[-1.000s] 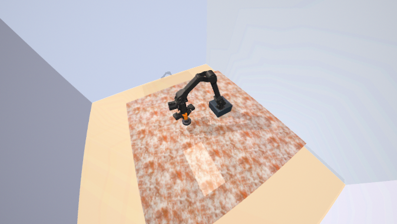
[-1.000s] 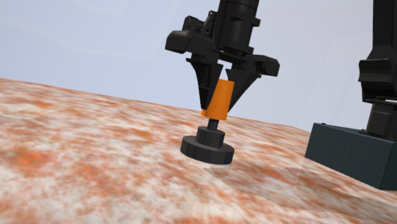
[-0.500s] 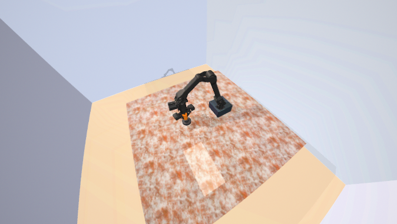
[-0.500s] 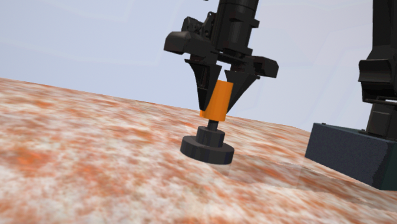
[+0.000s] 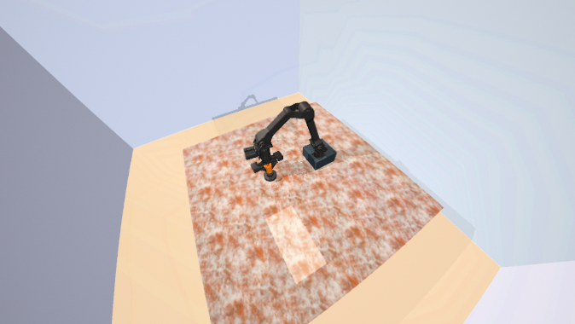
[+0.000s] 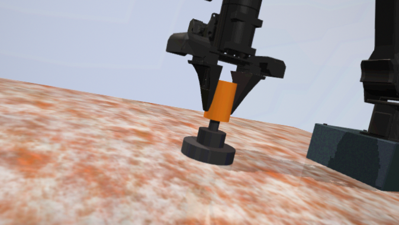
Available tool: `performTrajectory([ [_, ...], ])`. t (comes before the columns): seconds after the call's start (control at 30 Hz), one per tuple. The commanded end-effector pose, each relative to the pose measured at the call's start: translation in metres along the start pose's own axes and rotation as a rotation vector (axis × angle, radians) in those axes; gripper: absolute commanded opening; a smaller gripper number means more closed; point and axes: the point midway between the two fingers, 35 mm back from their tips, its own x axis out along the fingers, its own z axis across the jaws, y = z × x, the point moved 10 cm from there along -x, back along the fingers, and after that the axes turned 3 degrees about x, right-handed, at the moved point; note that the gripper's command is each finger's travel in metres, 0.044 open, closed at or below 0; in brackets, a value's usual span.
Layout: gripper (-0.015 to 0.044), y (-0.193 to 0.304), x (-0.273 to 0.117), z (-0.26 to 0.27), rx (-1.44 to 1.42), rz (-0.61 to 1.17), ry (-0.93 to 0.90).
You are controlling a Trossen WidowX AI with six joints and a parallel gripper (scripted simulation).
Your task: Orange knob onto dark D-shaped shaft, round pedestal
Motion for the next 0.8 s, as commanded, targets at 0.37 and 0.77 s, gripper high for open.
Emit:
performTrajectory([
  [0.37, 0.0000, 0.0001, -0.0043, -0.0001, 0.099, 0.001, -0.010],
  [0.77, 0.0000, -0.0005, -0.0002, 0.0039, 0.099, 0.001, -0.011],
])
